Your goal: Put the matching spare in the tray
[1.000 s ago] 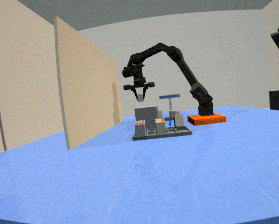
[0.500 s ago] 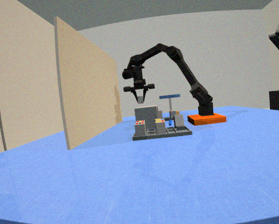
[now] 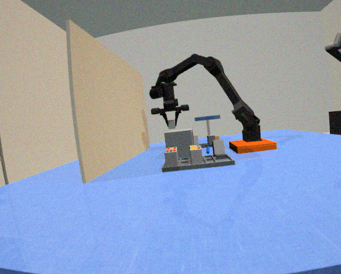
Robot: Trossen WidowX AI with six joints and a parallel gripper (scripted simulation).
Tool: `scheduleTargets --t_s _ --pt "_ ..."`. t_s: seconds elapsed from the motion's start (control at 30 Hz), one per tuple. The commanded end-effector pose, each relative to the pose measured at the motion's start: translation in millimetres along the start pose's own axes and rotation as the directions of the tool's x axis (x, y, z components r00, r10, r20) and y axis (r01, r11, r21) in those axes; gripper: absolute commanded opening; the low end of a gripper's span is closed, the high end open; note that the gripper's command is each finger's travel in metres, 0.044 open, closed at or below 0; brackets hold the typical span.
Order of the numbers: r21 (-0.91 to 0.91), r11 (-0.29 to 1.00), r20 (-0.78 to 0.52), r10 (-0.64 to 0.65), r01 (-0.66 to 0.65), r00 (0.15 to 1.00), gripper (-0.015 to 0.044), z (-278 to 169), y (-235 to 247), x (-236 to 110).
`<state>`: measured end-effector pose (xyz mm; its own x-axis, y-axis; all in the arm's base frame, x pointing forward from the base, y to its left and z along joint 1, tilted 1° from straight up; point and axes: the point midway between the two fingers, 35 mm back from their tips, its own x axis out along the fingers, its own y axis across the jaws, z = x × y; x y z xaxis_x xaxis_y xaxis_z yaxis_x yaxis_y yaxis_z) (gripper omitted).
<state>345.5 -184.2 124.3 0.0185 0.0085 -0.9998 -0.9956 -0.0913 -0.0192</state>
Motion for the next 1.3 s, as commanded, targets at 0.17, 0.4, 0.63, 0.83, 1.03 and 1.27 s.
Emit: scheduleTargets --t_s 0.17,0.4,0.63,0.83,1.03,1.27 --pt "-0.003 1.0 -0.002 0.003 -0.003 1.0 0.0 -0.3 0.2 6.9" --pt "-0.003 1.0 -0.002 0.003 -0.003 1.0 0.0 -0.5 0.1 11.9" --pt "-0.003 1.0 -0.002 0.003 -0.003 1.0 0.0 -0.5 0.0 16.9" --pt "-0.003 1.0 -0.002 0.003 -0.003 1.0 0.0 -0.6 0.0 21.1" --pt "-0.003 1.0 -0.002 0.003 -0.003 1.0 0.0 -0.6 0.1 25.4" --pt "-0.003 1.0 -0.002 0.003 -0.003 1.0 0.0 -0.5 0.2 30.4"
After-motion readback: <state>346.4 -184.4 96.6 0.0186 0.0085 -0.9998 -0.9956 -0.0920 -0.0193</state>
